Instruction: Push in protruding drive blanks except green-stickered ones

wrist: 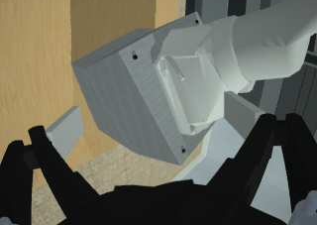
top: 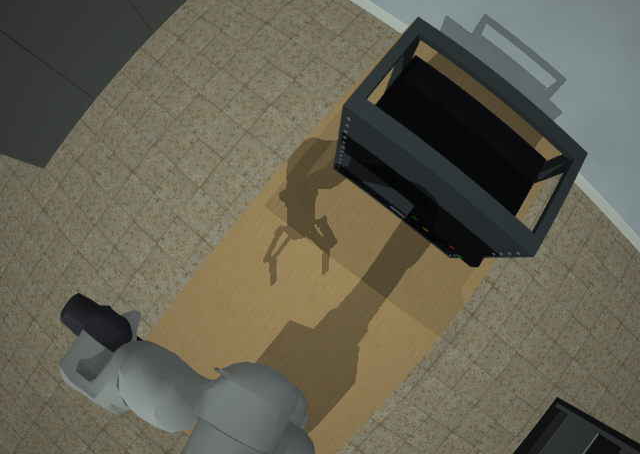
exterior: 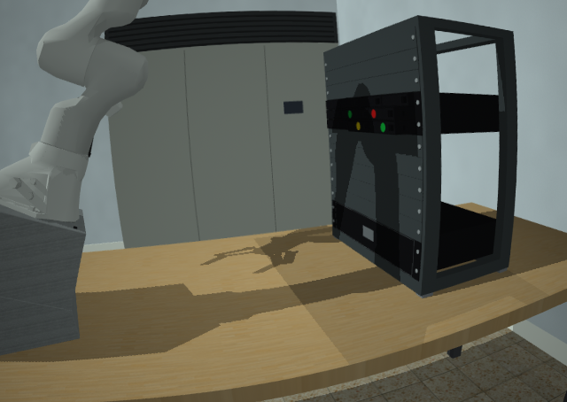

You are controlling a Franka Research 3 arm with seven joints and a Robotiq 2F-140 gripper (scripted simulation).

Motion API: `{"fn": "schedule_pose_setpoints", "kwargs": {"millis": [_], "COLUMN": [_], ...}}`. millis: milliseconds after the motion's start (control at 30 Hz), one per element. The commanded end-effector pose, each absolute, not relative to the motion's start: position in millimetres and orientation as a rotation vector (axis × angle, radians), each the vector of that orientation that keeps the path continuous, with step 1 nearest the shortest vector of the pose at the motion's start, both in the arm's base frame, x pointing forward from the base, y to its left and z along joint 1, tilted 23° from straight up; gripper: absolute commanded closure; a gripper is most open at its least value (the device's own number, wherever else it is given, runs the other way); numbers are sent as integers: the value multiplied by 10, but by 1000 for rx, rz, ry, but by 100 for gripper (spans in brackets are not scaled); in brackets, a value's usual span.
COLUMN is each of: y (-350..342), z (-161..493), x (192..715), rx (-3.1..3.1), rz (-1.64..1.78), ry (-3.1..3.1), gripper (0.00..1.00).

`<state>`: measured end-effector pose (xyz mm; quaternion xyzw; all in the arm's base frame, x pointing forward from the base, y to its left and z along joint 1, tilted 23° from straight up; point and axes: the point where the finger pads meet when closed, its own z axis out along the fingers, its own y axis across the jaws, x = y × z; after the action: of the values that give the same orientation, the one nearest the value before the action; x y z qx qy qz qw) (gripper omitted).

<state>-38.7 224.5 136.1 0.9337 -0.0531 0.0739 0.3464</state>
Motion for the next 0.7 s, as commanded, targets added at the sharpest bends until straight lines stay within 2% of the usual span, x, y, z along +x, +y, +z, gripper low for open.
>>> {"fn": "schedule_pose_setpoints", "kwargs": {"millis": [0, 667], "y": [2216, 2039], "z": [1305, 1037], "x": [-399, -451], "rx": [2407, 2283], "rz": [147, -109], "ry": [-157, -365], "gripper": [0, 0]}}
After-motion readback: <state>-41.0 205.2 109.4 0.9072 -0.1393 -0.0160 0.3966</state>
